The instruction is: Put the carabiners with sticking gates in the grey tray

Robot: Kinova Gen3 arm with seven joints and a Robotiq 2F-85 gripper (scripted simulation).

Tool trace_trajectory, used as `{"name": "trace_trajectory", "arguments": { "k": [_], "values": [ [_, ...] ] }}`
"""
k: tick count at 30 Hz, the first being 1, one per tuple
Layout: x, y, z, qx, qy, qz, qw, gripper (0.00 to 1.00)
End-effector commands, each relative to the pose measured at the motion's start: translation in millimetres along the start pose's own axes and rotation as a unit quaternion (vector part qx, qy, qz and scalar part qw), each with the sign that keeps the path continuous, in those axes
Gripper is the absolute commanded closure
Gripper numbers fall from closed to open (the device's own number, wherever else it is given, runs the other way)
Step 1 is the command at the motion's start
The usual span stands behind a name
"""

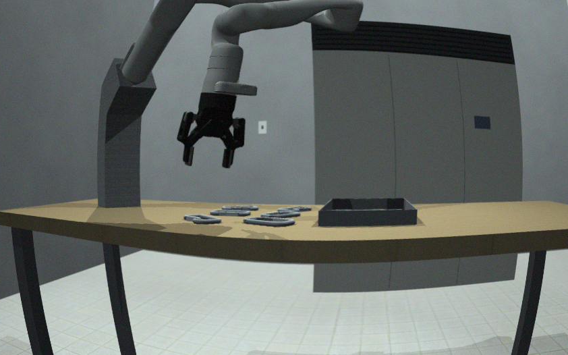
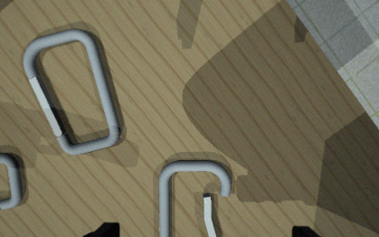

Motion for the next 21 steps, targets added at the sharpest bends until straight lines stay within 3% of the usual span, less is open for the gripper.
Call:
{"name": "trace_trajectory", "arguments": {
  "k": [1,3,4,21],
  "values": [
    [3,0.3,-15,0.075,0.000,0.014,0.997,0.00],
    [3,0.3,-15,0.075,0.000,0.014,0.997,0.00],
    [2,29.8,-11,0.086,0.000,0.016,0.996,0.00],
    [2,29.8,-11,0.085,0.000,0.016,0.996,0.00]
  ]
}}
Point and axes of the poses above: the point where the finger pads meet when closed, its own y axis out along the fingers, its own x axis across the jaws, z = x × y, the point moved 9 cm from there along -y, back along the fingers, and after that the axes turned 10 degrees about -y, right-handed, at the moved point
